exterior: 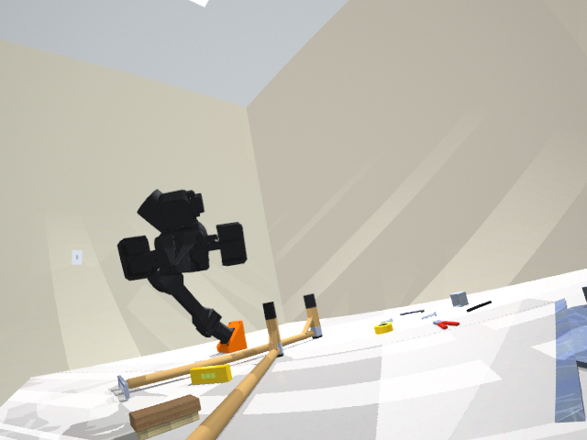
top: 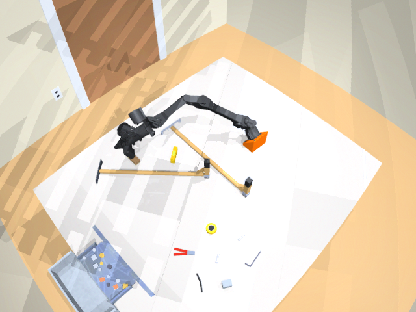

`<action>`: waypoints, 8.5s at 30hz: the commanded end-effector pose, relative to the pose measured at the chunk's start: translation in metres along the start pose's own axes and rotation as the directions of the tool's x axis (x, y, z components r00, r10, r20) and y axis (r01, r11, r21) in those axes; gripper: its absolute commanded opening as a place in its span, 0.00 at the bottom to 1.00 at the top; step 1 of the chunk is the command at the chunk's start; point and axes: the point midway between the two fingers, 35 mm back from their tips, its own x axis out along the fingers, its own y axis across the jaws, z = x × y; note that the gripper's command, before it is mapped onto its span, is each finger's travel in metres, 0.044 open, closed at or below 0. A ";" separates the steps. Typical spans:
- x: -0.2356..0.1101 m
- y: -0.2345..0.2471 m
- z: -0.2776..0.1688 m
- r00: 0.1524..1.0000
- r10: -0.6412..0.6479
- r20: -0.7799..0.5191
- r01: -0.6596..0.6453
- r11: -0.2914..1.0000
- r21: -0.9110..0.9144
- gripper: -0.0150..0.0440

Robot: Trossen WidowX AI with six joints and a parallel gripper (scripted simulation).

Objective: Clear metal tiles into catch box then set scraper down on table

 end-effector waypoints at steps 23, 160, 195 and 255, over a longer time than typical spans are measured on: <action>0.039 0.006 -0.058 1.000 0.002 -0.004 -0.002 1.000 -0.001 0.25; 0.076 -0.057 -0.179 1.000 0.000 -0.001 0.000 1.000 -0.008 0.25; 0.057 -0.111 -0.190 1.000 -0.001 0.000 0.001 1.000 -0.010 0.25; 0.003 -0.191 -0.213 1.000 -0.001 0.000 0.001 1.000 -0.015 0.25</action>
